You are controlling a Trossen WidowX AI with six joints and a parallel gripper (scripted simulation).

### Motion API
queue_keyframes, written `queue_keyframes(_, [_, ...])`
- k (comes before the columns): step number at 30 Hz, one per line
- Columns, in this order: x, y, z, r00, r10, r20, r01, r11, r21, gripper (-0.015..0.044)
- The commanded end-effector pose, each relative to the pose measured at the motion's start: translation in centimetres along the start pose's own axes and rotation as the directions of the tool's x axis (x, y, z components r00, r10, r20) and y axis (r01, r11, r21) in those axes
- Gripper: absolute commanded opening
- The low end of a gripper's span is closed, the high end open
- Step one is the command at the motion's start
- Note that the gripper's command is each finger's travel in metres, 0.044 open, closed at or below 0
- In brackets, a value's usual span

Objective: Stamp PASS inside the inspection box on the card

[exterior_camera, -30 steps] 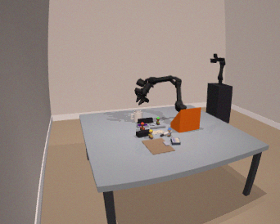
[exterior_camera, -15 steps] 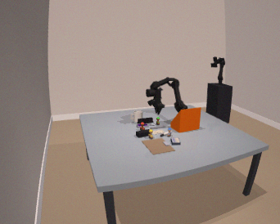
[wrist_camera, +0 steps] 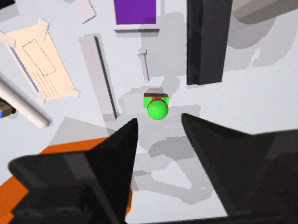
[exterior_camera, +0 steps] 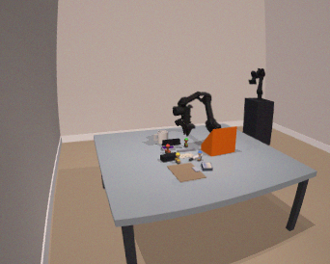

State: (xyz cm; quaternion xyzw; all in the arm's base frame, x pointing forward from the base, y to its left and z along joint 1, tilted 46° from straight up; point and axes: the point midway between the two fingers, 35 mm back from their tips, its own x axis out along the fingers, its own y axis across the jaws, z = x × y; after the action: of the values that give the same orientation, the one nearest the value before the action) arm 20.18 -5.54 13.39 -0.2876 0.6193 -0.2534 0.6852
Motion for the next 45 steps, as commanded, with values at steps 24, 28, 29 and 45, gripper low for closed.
queue_keyframes(24, [4.4,0.0,-0.1,1.000,-0.003,-0.001,0.003,1.000,-0.004,0.0224])
queue_keyframes(28, [5.1,-0.1,-0.1,1.000,-0.005,-0.001,0.005,1.000,-0.004,0.0224])
queue_keyframes(29, [5.2,-0.1,-0.2,1.000,-0.006,-0.001,0.006,1.000,-0.004,0.0224])
queue_keyframes(45, [6.4,-0.2,-0.2,1.000,-0.008,0.001,0.008,1.000,0.001,0.0191])
